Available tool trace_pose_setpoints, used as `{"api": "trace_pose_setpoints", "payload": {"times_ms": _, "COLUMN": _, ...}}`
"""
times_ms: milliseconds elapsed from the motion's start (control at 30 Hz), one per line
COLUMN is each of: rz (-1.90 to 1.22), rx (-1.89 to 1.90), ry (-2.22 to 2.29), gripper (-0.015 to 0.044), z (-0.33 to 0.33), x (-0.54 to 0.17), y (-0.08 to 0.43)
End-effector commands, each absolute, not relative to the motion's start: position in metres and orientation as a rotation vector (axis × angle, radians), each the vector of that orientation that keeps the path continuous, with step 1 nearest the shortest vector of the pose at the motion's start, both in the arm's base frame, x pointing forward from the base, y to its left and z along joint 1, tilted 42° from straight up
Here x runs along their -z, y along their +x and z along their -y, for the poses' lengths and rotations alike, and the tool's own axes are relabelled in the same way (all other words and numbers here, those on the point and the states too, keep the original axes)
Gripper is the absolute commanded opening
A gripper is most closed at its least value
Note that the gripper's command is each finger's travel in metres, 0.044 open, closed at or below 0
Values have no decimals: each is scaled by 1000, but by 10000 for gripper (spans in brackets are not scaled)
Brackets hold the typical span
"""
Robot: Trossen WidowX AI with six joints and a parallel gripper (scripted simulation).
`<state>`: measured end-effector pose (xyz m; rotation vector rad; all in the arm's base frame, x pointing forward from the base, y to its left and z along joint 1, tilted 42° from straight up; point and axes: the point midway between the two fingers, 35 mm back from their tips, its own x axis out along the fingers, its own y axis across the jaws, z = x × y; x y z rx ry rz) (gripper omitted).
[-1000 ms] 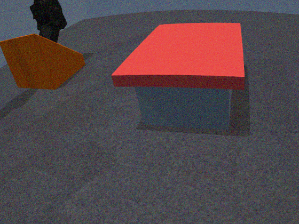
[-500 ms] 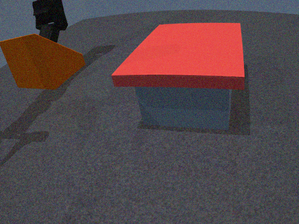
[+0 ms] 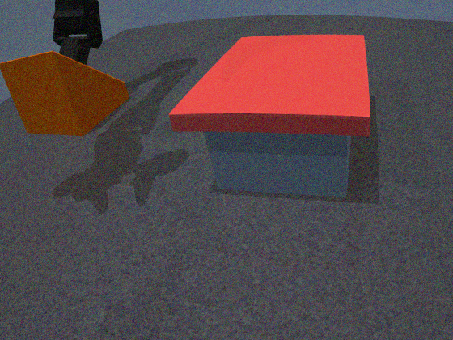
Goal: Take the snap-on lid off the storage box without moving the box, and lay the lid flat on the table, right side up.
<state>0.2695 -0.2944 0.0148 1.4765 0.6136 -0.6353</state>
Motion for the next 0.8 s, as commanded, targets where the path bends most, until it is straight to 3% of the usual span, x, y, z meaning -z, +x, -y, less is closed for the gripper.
{"api": "trace_pose_setpoints", "payload": {"times_ms": 0, "rz": -714, "rx": 463, "ry": 1667, "gripper": 235, "z": 227, "x": -27, "y": 288}}
{"api": "trace_pose_setpoints", "payload": {"times_ms": 333, "rz": -988, "rx": 166, "ry": 2052, "gripper": 235, "z": 100, "x": -58, "y": 294}}
{"api": "trace_pose_setpoints", "payload": {"times_ms": 767, "rz": -993, "rx": 164, "ry": 2056, "gripper": 235, "z": 99, "x": -57, "y": 294}}
